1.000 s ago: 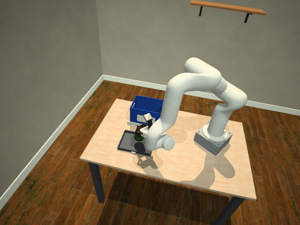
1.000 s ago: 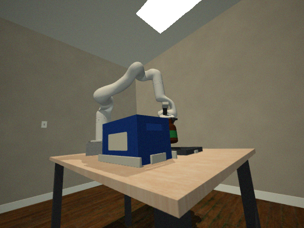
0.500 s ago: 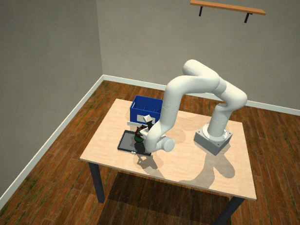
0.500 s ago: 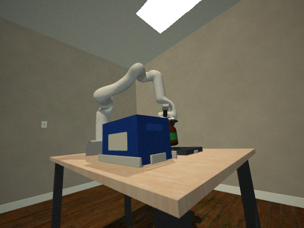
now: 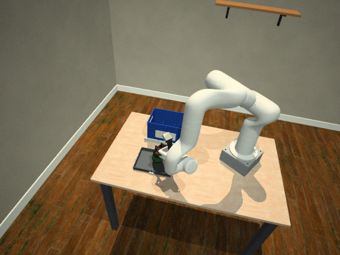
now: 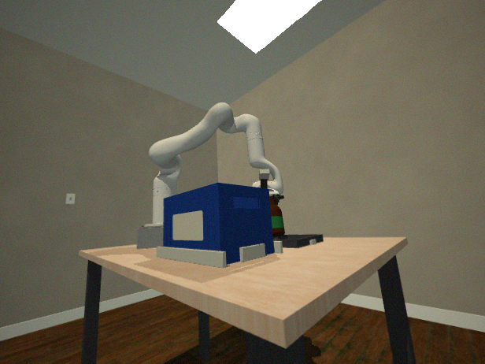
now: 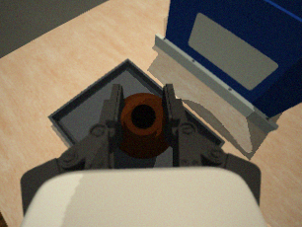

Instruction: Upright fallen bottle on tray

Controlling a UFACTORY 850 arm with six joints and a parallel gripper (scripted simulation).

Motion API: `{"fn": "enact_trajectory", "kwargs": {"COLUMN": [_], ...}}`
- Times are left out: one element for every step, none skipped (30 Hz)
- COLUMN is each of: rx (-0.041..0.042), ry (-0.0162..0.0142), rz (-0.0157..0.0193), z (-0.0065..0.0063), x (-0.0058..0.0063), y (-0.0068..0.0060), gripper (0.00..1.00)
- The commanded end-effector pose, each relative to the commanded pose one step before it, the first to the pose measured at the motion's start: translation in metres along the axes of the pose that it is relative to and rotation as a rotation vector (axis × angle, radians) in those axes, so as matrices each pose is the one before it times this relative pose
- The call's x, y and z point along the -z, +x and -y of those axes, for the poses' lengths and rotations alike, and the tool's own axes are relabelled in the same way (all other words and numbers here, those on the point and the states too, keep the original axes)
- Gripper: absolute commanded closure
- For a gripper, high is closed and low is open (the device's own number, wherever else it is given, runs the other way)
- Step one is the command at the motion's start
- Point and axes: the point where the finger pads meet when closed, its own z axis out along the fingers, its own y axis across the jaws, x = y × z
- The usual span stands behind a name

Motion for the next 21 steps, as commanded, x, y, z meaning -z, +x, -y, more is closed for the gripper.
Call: {"fn": "enact_trajectory", "kwargs": {"rx": [-0.00169,0.0,0.0,0.0,0.0,0.0,0.0,0.0,0.0,0.0,0.0,0.0,0.0,0.0,0.0,0.0,0.0,0.0,0.0,0.0,0.0], "ry": [0.00057,0.0,0.0,0.0,0.0,0.0,0.0,0.0,0.0,0.0,0.0,0.0,0.0,0.0,0.0,0.0,0.0,0.0,0.0,0.0,0.0], "rz": [-0.0009,0.0,0.0,0.0,0.0,0.0,0.0,0.0,0.0,0.0,0.0,0.0,0.0,0.0,0.0,0.0,0.0,0.0,0.0,0.0,0.0], "z": [0.00072,0.0,0.0,-0.00001,0.0,0.0,0.0,0.0,0.0,0.0,-0.00001,0.0,0.0,0.0,0.0,0.0,0.0,0.0,0.0,0.0,0.0], "x": [-0.00136,-0.00037,-0.00036,-0.00035,-0.00034,-0.00033,-0.00032,-0.00031,0.0,0.0,-0.0003,-0.00028,-0.00027,-0.00026,-0.00025,-0.00023,-0.00022,-0.00021,-0.00019,-0.00018,-0.00017], "y": [-0.00334,-0.00102,-0.00099,-0.00097,-0.00094,-0.00091,-0.00088,-0.00085,0.0,0.0,-0.00082,-0.00078,-0.00075,-0.00071,-0.00068,-0.00064,-0.00061,-0.00057,-0.00053,-0.00049,-0.00045], "gripper": [1.0,1.0,1.0,1.0,1.0,1.0,1.0,1.0,1.0,1.0,1.0,1.0,1.0,1.0,1.0,1.0,1.0,1.0,1.0,1.0,1.0]}}
